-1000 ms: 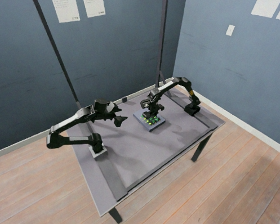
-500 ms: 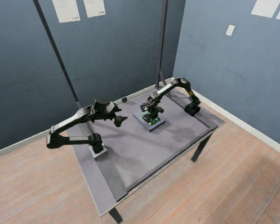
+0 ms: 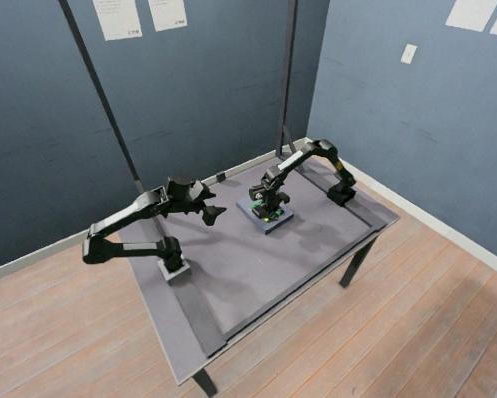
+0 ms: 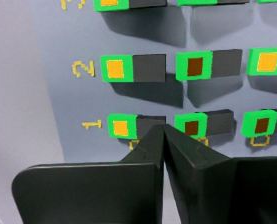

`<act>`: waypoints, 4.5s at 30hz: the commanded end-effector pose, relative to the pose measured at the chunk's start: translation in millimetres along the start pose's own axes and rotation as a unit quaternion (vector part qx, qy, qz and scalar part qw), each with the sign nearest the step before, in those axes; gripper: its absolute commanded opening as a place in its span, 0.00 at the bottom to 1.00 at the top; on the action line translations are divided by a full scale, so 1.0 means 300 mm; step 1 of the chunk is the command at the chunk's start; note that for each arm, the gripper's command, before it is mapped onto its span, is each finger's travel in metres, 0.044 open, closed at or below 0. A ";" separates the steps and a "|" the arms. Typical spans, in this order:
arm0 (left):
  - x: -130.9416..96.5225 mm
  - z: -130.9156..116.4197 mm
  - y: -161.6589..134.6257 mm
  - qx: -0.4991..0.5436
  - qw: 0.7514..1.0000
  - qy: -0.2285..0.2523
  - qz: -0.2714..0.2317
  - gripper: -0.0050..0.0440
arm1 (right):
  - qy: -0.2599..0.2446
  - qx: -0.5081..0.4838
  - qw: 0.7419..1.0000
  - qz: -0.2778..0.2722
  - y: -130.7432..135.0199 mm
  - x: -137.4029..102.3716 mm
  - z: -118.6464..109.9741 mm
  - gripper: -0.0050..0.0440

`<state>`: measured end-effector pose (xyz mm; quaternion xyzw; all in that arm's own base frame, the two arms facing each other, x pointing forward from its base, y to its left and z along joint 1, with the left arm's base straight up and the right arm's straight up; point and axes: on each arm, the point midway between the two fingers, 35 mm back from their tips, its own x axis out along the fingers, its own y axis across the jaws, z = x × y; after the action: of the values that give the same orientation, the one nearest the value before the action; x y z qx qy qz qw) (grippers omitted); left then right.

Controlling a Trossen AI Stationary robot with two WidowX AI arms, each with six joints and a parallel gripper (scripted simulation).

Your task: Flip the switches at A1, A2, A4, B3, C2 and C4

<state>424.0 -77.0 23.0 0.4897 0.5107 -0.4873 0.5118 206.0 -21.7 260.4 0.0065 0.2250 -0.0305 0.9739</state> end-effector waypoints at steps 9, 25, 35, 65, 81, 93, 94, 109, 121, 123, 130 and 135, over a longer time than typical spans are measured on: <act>0.004 0.004 -0.004 0.002 1.000 -0.002 0.015 0.00 | -0.006 -0.001 1.000 0.001 0.002 -0.009 0.016 0.92; -0.039 0.007 0.021 0.002 1.000 -0.005 0.023 0.00 | -0.006 -0.001 1.000 0.001 0.002 -0.009 0.016 0.92; -0.070 0.008 0.028 0.002 1.000 -0.005 0.023 0.00 | -0.006 -0.001 1.000 0.001 0.002 -0.009 0.016 0.92; -0.133 0.112 0.005 0.002 1.000 -0.002 0.012 0.00 | -0.006 -0.001 1.000 0.001 0.002 -0.009 0.016 0.92; -0.060 0.115 0.006 0.003 1.000 -0.001 0.007 0.00 | -0.006 -0.001 1.000 0.001 0.002 -0.009 0.016 0.92; -0.041 0.121 0.011 0.002 1.000 -0.003 0.015 0.00 | -0.006 -0.001 1.000 0.001 0.002 -0.009 0.016 0.92; -0.050 0.122 0.011 0.002 1.000 -0.005 0.019 0.00 | -0.006 -0.001 1.000 0.001 0.002 -0.009 0.016 0.92; 0.005 0.124 -0.008 0.002 1.000 -0.003 0.015 0.00 | -0.006 -0.001 1.000 0.001 0.002 -0.009 0.016 0.92; 0.005 0.123 -0.008 0.001 1.000 -0.004 0.014 0.00 | -0.006 -0.001 1.000 0.001 0.002 -0.009 0.016 0.92; -0.008 0.124 0.002 0.002 1.000 -0.005 0.018 0.00 | -0.006 -0.001 1.000 0.001 0.002 -0.009 0.016 0.92; -0.070 0.121 0.028 0.002 1.000 -0.006 0.023 0.00 | -0.006 -0.001 1.000 0.001 0.002 -0.009 0.016 0.92; -0.070 0.122 0.027 0.002 1.000 -0.006 0.023 0.00 | -0.006 -0.001 1.000 0.001 0.002 -0.009 0.016 0.92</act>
<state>425.5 -112.1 25.5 0.4917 0.5099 -0.4877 0.5102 206.0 -21.7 260.4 0.0065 0.2250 -0.0305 0.9739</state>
